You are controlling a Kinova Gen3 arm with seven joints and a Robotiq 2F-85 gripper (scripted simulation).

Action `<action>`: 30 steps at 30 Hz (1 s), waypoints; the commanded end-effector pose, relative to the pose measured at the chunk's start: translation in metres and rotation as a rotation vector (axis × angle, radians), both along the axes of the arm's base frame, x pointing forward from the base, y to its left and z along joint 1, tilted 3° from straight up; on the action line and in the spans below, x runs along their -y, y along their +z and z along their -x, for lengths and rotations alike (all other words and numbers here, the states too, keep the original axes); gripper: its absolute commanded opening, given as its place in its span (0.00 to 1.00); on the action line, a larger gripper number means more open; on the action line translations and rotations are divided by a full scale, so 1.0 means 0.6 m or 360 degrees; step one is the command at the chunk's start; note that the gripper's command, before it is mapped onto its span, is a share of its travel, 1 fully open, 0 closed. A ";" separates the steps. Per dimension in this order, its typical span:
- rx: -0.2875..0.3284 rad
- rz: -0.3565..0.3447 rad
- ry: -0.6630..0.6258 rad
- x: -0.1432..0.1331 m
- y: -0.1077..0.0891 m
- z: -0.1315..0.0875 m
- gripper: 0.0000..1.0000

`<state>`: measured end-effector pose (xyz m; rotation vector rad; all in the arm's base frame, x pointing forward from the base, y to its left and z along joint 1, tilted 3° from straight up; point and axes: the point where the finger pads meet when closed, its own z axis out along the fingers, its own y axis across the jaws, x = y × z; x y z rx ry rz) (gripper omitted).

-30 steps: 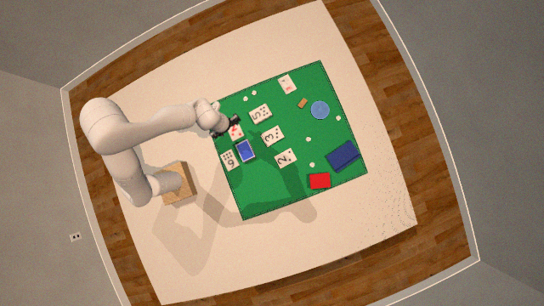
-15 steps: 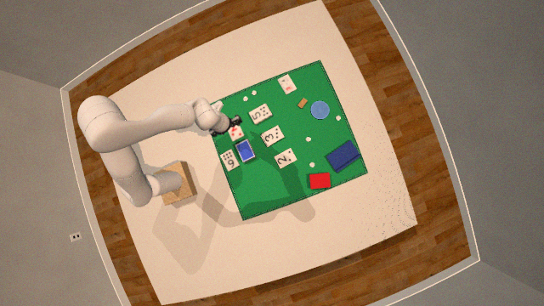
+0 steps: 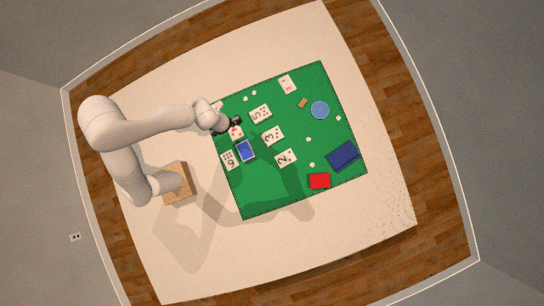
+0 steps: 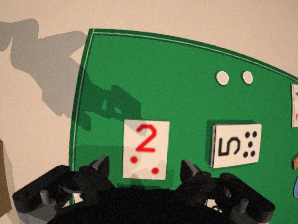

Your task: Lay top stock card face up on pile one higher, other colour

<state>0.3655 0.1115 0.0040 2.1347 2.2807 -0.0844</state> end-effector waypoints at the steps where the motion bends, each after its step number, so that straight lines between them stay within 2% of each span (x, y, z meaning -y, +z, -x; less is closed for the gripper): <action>1: 0.0000 0.0000 0.0000 0.000 -0.002 0.000 0.85; 30: 0.0000 0.0000 0.0000 0.004 -0.079 0.002 0.85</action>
